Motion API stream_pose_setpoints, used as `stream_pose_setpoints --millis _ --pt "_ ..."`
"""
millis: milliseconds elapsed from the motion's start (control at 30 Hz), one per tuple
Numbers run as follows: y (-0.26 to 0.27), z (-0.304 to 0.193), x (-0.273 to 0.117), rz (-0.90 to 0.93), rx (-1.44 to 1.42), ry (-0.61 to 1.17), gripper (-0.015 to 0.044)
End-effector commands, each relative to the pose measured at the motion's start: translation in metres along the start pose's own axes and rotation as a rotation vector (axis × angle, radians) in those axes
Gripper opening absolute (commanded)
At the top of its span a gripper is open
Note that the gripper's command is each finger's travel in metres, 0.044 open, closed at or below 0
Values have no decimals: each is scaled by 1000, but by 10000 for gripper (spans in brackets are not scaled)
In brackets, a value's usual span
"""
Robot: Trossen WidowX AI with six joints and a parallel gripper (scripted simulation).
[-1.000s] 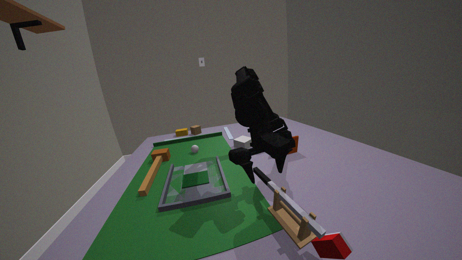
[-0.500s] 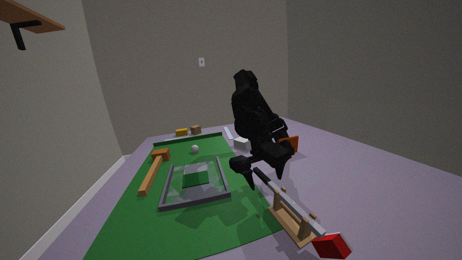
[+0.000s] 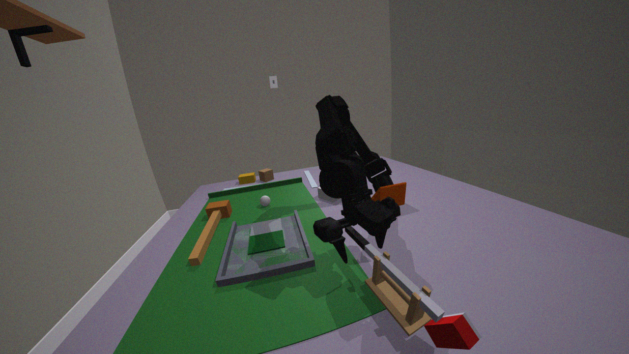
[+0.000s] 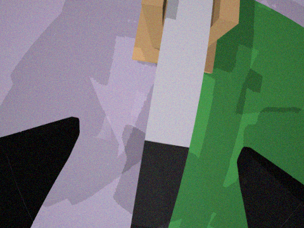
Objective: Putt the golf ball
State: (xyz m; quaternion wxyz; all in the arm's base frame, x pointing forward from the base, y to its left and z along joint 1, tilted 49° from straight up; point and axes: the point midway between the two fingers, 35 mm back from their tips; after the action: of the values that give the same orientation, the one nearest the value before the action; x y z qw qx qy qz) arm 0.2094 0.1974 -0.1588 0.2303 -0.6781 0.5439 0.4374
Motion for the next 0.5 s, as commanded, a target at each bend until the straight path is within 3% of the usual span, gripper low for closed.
stream_pose_setpoints --millis 0,467 --pt "0 0 0 -1 0 0 387" --pt "0 0 0 -1 0 0 20"
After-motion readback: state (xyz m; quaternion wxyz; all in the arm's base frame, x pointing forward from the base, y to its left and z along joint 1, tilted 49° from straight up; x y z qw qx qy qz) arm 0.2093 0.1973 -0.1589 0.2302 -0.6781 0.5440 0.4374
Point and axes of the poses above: the point midway between the two fingers, 35 mm back from their tips, its own x axis out along the fingers, its own y axis across the jaws, z = x × y, and after that the axes turned 8 degrees about -x, right-handed
